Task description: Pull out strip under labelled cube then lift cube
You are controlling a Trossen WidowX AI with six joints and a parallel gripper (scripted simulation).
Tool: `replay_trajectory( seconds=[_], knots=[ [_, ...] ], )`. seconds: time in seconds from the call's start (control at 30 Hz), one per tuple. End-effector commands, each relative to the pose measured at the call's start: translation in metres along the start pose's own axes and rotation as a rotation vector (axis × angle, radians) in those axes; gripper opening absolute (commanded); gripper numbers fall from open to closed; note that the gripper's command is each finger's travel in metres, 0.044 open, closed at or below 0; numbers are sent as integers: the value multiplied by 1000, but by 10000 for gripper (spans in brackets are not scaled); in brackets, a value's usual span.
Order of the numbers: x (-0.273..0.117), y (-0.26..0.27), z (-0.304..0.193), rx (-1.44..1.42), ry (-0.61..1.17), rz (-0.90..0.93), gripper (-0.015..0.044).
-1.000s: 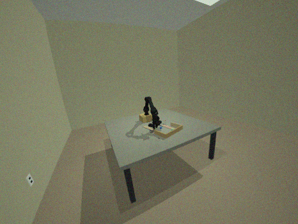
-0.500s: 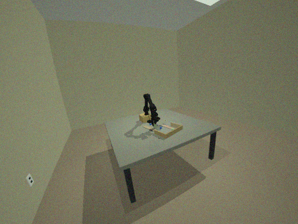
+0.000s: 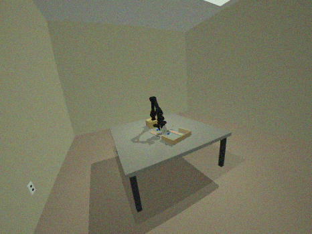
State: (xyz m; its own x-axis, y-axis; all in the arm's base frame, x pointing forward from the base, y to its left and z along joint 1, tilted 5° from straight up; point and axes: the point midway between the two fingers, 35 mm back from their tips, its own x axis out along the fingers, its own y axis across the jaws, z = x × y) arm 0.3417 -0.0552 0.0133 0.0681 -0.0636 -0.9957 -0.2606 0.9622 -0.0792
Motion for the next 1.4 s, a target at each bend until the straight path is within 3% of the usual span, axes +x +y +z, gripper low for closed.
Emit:
replay_trajectory(
  seconds=[0.0,0.33,0.57,1.37],
  knots=[
    [-3,5,-13,6,-9,-9,0],
    [-2,17,-38,6,-7,-8,0],
    [-37,17,-38,6,-7,-8,0],
    [-37,17,-38,6,-7,-8,0]
  ],
)
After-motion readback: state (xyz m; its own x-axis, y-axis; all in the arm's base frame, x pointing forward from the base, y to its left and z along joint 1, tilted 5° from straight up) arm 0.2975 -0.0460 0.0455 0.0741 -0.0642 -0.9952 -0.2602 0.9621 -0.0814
